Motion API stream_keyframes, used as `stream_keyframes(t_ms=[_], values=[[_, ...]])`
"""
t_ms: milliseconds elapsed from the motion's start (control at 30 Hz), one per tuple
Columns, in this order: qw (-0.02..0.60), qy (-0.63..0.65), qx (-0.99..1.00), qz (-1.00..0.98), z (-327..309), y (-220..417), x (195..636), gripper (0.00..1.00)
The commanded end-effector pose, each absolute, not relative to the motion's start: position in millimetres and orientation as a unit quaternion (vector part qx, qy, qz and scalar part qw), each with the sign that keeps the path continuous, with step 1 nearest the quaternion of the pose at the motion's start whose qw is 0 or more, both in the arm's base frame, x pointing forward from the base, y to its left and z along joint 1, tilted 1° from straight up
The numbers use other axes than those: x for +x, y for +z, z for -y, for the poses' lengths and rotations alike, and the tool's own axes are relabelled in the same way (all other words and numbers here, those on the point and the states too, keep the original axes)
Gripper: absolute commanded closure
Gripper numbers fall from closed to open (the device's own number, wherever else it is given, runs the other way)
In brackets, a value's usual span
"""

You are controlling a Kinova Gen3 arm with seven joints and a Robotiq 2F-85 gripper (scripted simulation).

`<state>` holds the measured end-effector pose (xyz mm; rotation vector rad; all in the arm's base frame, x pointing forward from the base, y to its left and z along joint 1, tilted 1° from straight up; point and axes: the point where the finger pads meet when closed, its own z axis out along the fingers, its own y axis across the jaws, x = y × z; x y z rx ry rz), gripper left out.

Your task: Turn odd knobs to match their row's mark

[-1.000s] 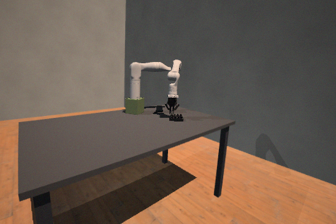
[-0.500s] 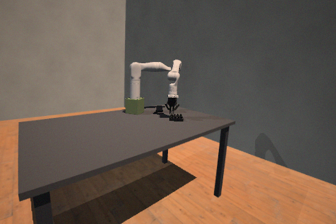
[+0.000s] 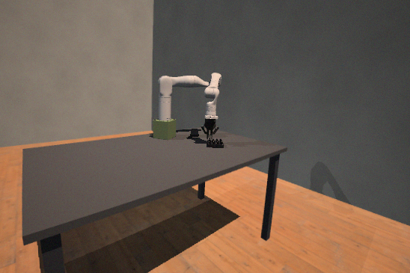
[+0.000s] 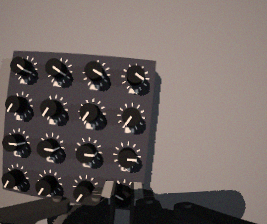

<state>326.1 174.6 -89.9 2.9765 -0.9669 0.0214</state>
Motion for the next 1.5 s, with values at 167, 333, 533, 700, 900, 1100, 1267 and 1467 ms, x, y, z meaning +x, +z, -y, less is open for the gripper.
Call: stream_keyframes(t_ms=[167,333,533,700,900,1100,1267,1467], values=[[0.005,0.007,0.955,0.297,-174.9,-89.4,326.4,0.92],[0.006,0.007,0.957,0.290,-174.9,-89.4,326.4,0.92],[0.006,0.007,0.963,0.270,-174.9,-89.4,326.4,0.92],[0.006,0.007,0.969,0.248,-174.9,-89.4,326.4,0.92],[0.006,0.007,0.974,0.227,-174.9,-89.4,326.4,0.92],[0.006,0.006,0.982,0.190,-174.9,-89.4,326.4,0.92],[0.006,0.006,0.988,0.154,-174.9,-89.4,326.4,0.92],[0.007,0.006,0.992,0.123,-174.9,-89.4,326.4,0.92]])
